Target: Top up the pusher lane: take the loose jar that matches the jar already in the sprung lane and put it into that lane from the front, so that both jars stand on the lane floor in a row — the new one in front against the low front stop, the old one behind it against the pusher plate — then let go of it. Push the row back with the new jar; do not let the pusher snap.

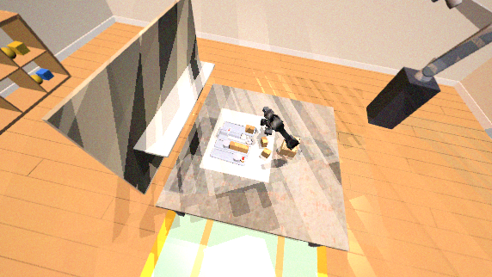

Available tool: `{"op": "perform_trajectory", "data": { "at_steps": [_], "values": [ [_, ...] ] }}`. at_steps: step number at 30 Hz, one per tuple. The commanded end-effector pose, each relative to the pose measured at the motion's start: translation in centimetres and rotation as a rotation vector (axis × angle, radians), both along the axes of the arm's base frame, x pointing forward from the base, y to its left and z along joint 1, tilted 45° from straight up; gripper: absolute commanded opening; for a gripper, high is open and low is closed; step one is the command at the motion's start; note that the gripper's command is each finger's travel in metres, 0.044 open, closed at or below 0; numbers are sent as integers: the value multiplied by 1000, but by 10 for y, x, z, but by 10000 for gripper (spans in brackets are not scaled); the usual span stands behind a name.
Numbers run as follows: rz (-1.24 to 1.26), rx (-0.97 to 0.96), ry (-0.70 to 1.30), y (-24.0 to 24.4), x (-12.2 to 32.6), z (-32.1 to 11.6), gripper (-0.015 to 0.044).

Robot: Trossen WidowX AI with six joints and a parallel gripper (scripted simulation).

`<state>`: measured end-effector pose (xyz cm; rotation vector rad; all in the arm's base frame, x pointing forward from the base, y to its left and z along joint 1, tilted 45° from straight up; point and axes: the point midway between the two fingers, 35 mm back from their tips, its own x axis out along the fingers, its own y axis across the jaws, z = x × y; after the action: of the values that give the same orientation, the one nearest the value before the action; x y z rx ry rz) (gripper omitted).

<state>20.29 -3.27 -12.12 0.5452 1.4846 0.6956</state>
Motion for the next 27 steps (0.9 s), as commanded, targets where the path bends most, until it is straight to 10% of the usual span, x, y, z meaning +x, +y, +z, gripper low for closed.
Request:
{"op": "perform_trajectory", "data": {
  "at_steps": [1,27],
  "values": [
    [-2,-17,-22,-24,7,16,0],
    [-17,-64,-6,-24,43,75,0]
  ]
}}
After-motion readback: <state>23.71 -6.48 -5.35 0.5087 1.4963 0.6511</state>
